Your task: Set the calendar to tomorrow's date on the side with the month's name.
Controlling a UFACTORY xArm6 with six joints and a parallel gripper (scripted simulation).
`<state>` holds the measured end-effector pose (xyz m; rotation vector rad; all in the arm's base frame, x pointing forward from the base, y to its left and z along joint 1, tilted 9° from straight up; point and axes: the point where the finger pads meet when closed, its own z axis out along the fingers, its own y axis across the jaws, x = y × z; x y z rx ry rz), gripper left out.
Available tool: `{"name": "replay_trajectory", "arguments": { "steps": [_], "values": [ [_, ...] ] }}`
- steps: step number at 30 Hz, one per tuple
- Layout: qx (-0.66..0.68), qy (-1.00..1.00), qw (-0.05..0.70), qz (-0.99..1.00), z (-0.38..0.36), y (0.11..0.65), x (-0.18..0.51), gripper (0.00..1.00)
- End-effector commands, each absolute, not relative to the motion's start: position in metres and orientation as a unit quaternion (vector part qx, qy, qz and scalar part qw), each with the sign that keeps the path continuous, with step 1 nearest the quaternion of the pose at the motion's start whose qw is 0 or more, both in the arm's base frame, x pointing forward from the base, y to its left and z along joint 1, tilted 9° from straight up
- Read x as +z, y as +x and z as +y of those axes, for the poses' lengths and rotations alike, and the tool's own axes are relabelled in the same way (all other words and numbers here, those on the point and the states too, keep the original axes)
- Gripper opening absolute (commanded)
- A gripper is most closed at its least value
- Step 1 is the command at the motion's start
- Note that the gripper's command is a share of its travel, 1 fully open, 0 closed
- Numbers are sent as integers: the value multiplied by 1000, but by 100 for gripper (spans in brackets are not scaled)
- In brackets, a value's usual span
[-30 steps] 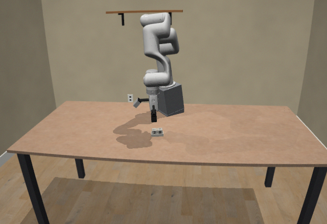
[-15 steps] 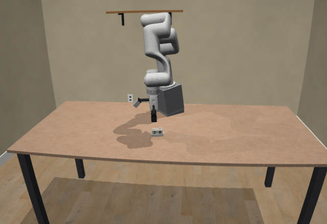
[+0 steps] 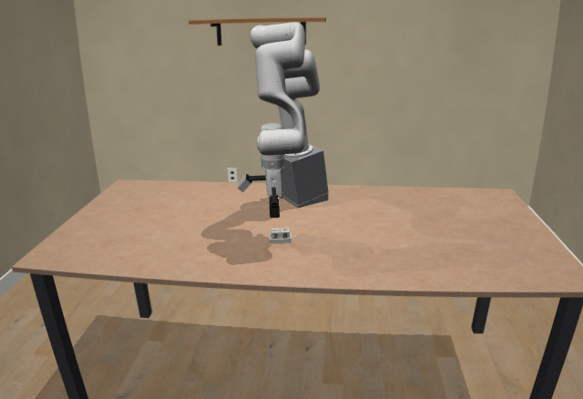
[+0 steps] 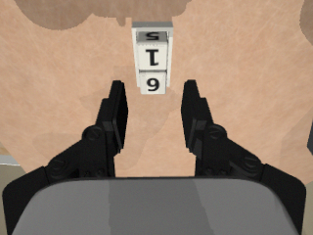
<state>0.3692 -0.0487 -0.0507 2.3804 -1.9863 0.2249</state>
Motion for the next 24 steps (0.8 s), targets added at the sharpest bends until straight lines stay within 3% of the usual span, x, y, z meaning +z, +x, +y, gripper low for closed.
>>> {"name": "replay_trajectory", "arguments": {
  "steps": [1, 24],
  "values": [
    [73, 766, 16, -639, -49, 370, -50, 47],
    [74, 765, 16, -639, -51, 372, -73, 47]
  ]
}}
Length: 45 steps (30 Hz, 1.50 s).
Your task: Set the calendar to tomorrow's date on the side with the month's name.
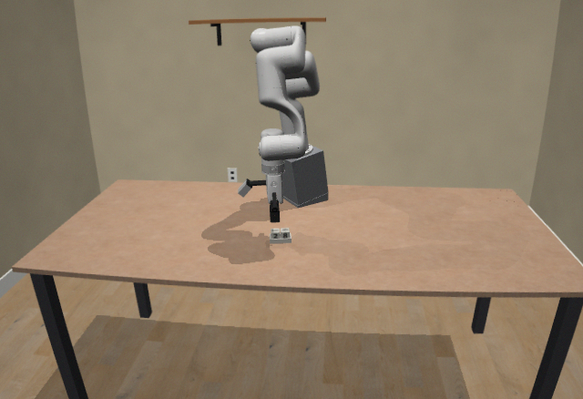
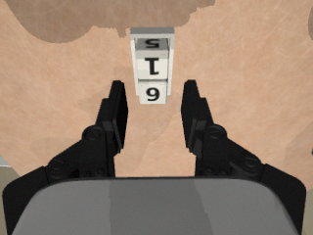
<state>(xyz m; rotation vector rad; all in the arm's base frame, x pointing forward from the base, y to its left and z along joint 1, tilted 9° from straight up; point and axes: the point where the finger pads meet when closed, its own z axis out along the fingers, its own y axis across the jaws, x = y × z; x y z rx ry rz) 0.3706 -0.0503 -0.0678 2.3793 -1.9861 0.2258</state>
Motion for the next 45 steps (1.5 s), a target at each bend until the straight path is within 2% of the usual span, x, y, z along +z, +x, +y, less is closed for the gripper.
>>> {"name": "replay_trajectory", "arguments": {
  "steps": [1, 45],
  "values": [
    [74, 765, 16, -639, -51, 372, -74, 47],
    [74, 765, 16, -639, -54, 375, -102, 47]
  ]
}}
